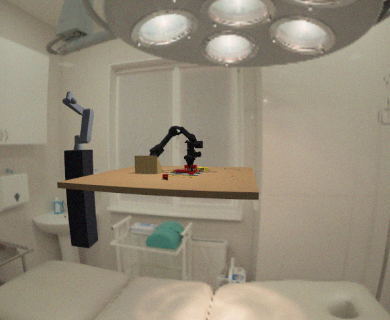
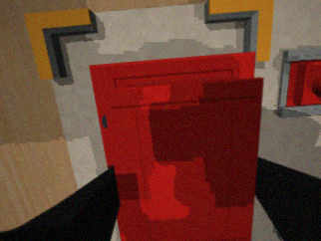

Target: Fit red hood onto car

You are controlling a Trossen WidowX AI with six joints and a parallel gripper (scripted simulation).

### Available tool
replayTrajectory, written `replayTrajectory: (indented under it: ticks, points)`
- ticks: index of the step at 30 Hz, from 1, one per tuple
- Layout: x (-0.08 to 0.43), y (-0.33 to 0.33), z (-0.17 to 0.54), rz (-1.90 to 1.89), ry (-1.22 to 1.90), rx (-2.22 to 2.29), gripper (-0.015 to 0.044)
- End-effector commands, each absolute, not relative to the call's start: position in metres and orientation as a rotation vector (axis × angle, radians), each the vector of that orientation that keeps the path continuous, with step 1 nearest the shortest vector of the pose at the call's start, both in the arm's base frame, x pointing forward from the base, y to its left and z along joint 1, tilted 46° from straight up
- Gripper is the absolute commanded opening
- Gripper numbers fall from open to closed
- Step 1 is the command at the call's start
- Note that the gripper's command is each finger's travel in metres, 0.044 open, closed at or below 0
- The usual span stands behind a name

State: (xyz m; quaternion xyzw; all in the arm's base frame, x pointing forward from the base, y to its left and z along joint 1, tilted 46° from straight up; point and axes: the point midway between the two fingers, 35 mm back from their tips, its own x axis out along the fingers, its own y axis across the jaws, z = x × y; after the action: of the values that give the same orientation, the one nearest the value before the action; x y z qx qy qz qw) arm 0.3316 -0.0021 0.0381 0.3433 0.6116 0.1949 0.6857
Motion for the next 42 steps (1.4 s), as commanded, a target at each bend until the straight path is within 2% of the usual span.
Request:
replayTrajectory:
  ticks: [1,42]
  points:
    - [0.3324,-0.0023,0.0383,0.438,1.364,0.765,0.0]
    - [0.3322,0.0009,0.035,0.437,1.362,0.768,0.0]
